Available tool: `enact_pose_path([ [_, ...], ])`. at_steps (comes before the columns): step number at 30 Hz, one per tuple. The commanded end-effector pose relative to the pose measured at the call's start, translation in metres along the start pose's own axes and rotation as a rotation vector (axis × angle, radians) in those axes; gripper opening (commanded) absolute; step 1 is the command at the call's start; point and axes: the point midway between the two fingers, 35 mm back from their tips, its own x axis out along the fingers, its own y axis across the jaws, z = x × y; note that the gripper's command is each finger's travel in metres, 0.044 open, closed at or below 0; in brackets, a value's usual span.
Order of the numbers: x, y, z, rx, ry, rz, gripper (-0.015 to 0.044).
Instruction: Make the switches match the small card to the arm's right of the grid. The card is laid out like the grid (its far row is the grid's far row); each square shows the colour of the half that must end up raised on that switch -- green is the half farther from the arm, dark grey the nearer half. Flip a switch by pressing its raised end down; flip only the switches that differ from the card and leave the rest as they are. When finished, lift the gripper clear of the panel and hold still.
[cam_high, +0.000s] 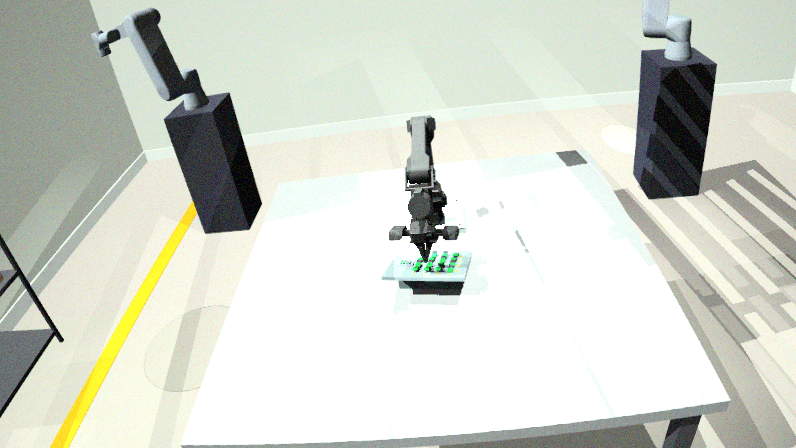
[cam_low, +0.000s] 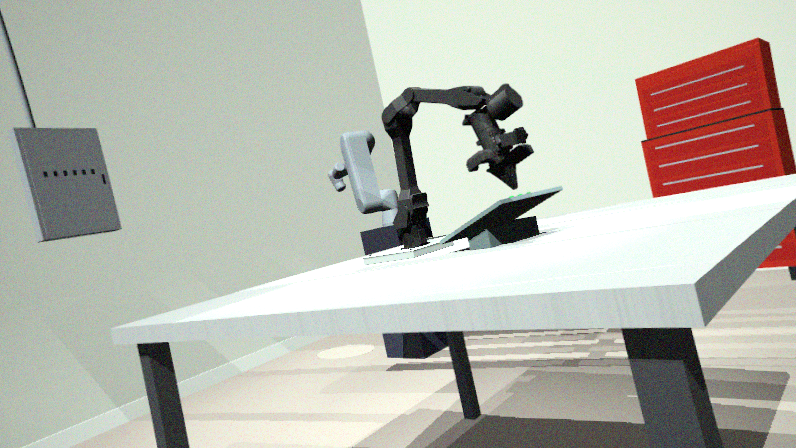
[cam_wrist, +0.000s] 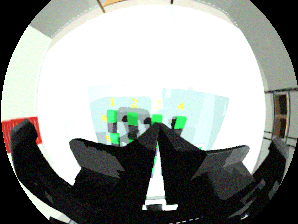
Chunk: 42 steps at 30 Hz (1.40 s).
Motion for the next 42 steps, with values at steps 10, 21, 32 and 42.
enact_pose_path([
  [10, 0.0153, 0.0007, -0.0025, -0.005, 0.013, 0.004, 0.0000],
  [21, 0.0153, 0.0007, -0.0025, -0.005, 0.013, 0.004, 0.0000],
  [32, 0.0153, 0.0007, -0.0025, -0.005, 0.013, 0.004, 0.0000],
  [42, 0.0166, 0.0007, -0.0025, -0.005, 0.013, 0.004, 0.0000],
])
